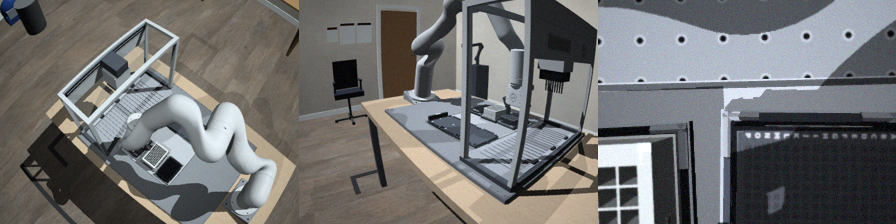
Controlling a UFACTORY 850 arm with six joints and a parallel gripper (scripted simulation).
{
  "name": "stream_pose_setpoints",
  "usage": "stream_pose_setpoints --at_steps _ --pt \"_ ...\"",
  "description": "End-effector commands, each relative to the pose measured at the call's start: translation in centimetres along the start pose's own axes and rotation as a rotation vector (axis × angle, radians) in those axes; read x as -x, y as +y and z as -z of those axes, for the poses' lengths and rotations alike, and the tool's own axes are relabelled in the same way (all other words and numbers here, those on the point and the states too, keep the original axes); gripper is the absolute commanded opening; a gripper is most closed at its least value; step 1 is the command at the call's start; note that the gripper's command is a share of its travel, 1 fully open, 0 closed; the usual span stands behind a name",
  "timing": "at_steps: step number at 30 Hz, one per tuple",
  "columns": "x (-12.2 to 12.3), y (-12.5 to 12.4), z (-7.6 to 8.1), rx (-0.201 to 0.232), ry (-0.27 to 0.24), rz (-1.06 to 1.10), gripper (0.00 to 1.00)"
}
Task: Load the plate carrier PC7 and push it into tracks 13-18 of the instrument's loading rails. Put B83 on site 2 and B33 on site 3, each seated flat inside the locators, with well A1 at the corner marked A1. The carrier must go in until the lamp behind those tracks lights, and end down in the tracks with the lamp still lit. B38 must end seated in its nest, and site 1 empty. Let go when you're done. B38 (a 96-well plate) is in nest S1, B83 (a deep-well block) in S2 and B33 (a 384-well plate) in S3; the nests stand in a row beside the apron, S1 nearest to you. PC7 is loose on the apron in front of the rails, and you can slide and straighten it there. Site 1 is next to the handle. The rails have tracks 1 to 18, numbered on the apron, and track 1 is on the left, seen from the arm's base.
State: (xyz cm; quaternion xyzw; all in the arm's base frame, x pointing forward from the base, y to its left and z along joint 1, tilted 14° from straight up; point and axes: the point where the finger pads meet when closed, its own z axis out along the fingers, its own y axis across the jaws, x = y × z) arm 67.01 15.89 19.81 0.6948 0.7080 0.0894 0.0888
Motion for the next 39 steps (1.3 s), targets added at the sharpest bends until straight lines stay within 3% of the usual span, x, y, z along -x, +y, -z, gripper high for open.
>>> stream_pose_setpoints --at_steps 1,18,39 --pt "0.0 0.1 0.5 0.003 0.001 0.0 0.0" --pt "0.0 0.1 1.0 0.003 0.001 0.0 0.0" --pt "0.0 0.1 4.1 0.003 0.001 0.0 0.0"
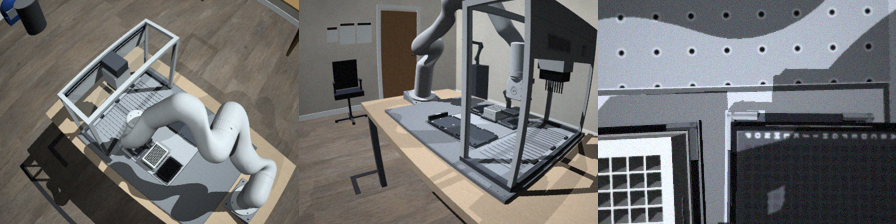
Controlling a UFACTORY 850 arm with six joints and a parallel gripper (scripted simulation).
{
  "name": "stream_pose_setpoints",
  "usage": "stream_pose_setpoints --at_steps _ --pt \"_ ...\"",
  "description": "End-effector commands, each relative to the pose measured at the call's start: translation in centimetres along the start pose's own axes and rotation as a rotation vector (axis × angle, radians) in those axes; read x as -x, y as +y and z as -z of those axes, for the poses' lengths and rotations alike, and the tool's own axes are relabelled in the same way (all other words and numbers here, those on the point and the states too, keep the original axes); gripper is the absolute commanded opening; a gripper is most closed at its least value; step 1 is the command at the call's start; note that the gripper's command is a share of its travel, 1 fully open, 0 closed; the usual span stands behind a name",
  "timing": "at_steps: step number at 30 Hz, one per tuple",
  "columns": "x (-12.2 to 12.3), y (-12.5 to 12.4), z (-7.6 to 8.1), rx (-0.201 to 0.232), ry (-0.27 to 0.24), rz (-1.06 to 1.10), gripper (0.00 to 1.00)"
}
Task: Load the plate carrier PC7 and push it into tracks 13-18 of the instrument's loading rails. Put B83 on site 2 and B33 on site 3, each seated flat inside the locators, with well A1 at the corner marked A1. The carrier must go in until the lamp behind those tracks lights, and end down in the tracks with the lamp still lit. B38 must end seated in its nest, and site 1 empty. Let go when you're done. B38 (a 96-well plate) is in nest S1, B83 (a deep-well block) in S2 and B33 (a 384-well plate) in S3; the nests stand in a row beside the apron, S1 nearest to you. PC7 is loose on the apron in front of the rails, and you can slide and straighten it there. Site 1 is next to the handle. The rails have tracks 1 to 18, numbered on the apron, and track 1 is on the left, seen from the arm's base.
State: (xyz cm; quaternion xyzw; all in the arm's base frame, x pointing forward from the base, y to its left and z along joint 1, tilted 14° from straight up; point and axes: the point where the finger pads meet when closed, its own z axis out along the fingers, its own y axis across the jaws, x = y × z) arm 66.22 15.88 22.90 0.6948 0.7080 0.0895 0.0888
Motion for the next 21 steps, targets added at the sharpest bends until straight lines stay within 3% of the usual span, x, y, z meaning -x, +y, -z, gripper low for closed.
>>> stream_pose_setpoints --at_steps 1,21 --pt "0.0 0.1 1.1 0.003 0.001 0.0 0.0" --pt "0.0 0.1 4.1 0.003 0.001 0.0 0.0"
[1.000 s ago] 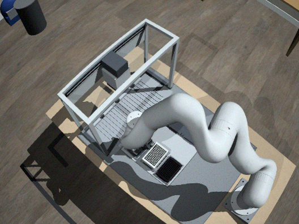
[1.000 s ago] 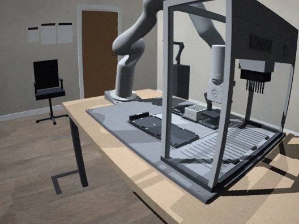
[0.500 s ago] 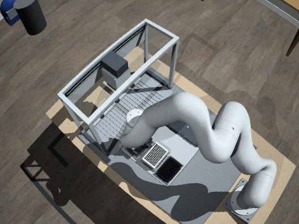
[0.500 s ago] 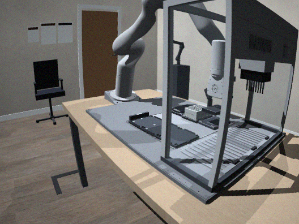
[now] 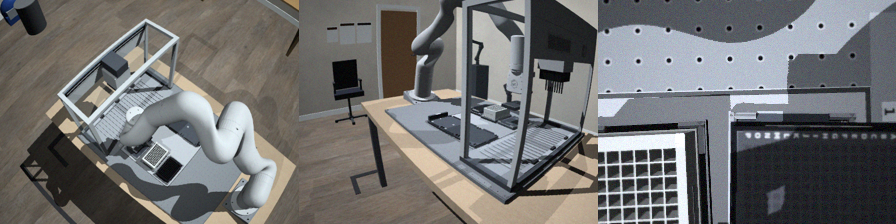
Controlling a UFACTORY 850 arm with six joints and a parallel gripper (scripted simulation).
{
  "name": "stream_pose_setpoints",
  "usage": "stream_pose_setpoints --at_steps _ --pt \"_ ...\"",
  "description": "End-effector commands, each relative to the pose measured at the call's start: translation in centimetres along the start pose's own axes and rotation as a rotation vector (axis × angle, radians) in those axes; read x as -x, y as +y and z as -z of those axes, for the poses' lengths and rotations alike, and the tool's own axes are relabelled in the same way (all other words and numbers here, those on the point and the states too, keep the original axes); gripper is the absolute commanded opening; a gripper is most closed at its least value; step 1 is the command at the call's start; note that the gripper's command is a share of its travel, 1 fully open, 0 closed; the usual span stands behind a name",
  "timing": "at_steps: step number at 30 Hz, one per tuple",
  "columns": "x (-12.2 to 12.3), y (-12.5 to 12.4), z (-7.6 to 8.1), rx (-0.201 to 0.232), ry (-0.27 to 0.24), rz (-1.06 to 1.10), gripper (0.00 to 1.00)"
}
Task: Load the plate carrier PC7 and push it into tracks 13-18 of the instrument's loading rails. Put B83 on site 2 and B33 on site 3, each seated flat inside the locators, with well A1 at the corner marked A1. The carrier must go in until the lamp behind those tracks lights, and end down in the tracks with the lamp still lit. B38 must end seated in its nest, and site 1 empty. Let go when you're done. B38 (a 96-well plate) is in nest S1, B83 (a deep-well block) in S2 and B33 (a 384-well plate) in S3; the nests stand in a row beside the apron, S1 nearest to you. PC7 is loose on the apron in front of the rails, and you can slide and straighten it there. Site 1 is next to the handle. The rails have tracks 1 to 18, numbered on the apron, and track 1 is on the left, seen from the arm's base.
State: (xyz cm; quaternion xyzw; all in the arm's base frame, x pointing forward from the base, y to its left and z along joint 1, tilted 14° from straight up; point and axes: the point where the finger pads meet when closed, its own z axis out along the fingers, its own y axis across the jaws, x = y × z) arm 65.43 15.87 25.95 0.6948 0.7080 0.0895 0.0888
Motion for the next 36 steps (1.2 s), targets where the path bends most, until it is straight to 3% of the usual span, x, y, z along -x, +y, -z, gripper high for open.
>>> stream_pose_setpoints --at_steps 1,18,31,36 --pt "0.0 0.1 1.1 0.003 0.001 0.0 0.0" --pt "0.0 0.1 3.6 0.003 0.001 0.0 0.0" --pt "0.0 0.1 3.7 0.003 0.001 0.0 0.0" --pt "2.0 0.2 3.7 0.003 0.001 -0.133 0.0"
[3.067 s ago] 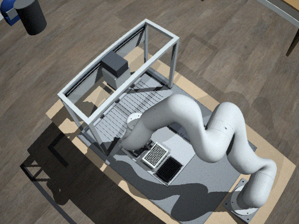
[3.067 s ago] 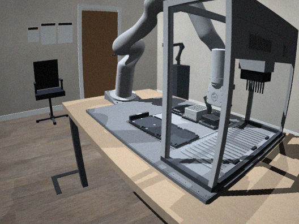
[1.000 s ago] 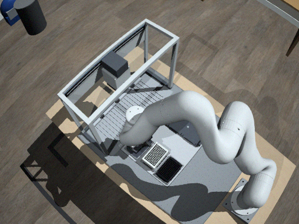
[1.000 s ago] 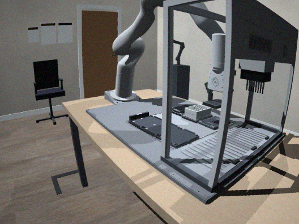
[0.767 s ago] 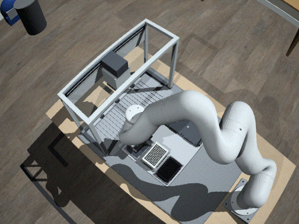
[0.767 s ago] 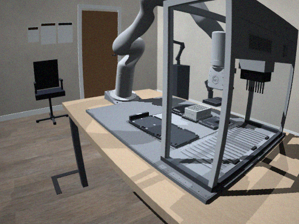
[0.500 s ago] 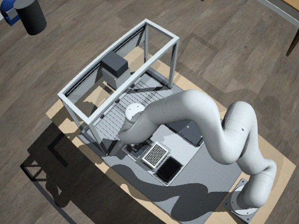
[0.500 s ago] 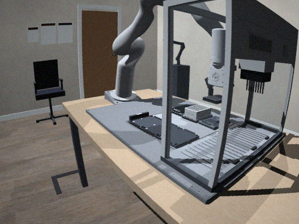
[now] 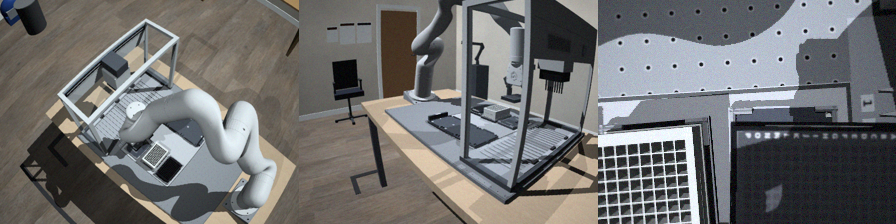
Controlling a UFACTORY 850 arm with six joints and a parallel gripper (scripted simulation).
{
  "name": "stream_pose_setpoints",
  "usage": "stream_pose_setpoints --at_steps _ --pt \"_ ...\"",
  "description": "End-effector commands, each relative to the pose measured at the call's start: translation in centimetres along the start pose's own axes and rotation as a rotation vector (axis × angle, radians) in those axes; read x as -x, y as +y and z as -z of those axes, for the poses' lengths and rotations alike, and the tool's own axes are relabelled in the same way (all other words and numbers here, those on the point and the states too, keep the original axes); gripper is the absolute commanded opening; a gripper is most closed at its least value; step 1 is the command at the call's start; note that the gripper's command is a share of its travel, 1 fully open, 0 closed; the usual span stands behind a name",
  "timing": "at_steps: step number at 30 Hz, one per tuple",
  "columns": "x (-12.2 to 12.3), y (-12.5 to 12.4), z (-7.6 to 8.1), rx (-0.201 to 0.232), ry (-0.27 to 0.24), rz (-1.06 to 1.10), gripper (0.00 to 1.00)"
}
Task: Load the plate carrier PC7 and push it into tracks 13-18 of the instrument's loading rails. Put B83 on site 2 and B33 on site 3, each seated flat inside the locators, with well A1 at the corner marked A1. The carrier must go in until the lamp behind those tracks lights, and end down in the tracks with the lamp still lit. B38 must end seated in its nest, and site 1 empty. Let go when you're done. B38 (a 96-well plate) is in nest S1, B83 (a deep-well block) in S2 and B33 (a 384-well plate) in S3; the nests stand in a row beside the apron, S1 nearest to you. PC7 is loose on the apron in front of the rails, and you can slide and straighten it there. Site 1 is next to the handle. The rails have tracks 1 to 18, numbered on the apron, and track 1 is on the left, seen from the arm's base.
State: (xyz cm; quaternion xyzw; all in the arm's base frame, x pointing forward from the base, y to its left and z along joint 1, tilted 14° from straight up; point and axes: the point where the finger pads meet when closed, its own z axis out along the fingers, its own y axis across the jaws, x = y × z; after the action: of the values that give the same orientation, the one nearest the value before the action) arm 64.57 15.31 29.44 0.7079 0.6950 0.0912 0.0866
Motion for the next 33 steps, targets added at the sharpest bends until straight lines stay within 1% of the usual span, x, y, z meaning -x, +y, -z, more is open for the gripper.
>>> stream_pose_setpoints --at_steps 1,16,18,33 --pt "1.4 0.3 0.1 0.003 0.0 -0.096 0.0" --pt "8.9 1.1 0.1 0.003 0.001 -0.596 0.0" --pt "8.9 1.1 0.1 0.003 0.001 -0.596 0.0" --pt "16.4 1.9 0.1 0.003 0.001 -1.096 0.0"
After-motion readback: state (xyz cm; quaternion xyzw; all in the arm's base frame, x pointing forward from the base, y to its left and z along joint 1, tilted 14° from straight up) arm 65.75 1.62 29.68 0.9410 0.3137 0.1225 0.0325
